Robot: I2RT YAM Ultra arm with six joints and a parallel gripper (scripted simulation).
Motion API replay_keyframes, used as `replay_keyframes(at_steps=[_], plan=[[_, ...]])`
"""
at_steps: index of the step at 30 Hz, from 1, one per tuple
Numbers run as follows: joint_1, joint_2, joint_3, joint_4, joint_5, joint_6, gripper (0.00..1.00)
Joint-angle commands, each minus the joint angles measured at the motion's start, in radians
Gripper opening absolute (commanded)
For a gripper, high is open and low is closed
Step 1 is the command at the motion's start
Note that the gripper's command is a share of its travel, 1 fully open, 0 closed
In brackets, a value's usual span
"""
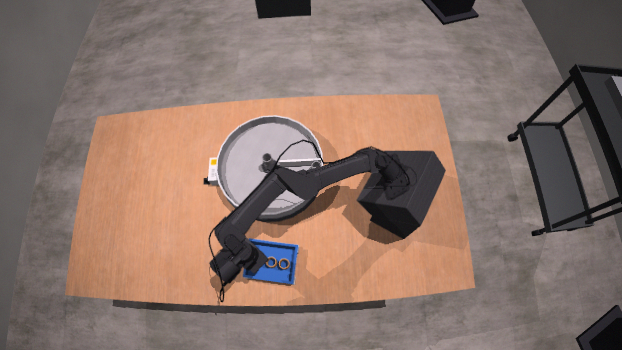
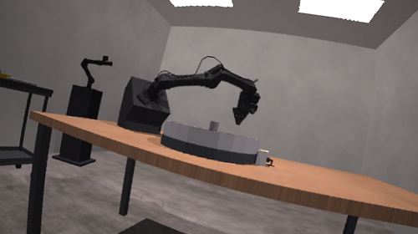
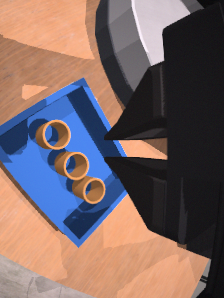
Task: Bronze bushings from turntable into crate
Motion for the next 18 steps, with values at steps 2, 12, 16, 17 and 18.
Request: replay_keyframes(at_steps=[2,12,16,17,18], plan=[[0.044,-0.007,0.03,-0.013,0.007,0.005,0.14],[0.081,-0.082,0.021,-0.037,0.017,0.025,1.0],[0.087,-0.046,0.028,-0.042,0.018,0.027,1.0],[0.087,-0.043,0.034,-0.046,0.014,0.028,1.0],[0.087,-0.042,0.036,-0.047,0.014,0.028,1.0]])
